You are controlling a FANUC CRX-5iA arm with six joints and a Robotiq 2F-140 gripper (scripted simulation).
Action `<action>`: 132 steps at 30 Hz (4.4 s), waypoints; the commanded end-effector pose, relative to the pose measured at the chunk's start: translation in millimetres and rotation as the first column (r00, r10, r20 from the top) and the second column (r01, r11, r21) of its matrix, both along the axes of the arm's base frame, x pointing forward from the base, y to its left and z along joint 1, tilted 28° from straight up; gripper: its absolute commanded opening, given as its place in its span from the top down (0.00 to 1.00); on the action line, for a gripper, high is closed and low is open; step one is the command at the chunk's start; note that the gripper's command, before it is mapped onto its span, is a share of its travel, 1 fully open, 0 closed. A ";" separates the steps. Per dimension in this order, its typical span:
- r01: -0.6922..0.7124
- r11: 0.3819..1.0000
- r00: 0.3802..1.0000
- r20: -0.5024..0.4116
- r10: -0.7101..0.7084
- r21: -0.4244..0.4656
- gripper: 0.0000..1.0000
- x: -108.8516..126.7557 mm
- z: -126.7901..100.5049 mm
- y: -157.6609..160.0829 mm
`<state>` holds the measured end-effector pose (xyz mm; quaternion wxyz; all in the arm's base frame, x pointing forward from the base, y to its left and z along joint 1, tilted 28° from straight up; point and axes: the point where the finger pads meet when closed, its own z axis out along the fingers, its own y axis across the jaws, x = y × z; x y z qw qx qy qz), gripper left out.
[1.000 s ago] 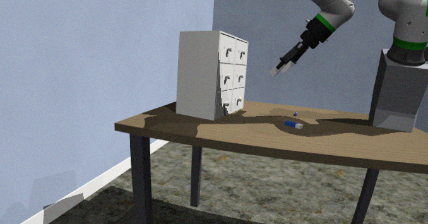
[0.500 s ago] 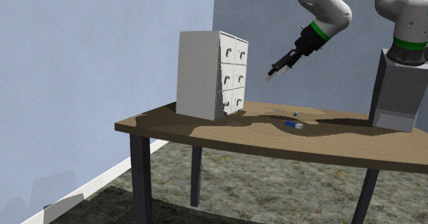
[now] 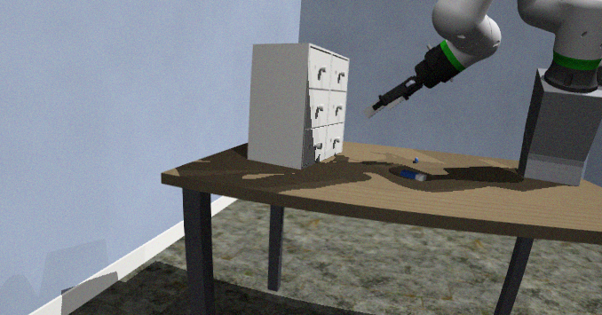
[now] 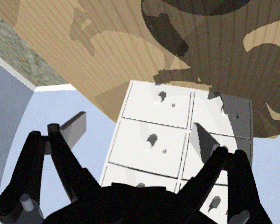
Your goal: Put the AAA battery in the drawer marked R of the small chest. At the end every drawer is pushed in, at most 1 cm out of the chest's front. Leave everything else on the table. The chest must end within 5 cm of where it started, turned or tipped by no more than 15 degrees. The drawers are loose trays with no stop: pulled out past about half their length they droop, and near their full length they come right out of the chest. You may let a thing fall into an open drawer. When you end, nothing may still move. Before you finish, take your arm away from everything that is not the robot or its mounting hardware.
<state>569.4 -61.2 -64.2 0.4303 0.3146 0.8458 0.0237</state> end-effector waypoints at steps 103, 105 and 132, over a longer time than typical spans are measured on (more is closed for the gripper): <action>-0.055 0.998 0.915 0.399 0.064 -0.032 0.80 95.2 -90.1 9.8; -0.055 0.998 0.915 0.399 0.064 -0.032 0.80 98.5 -90.0 8.5; -0.055 0.998 0.915 0.399 0.064 -0.032 0.80 109.6 -89.6 4.3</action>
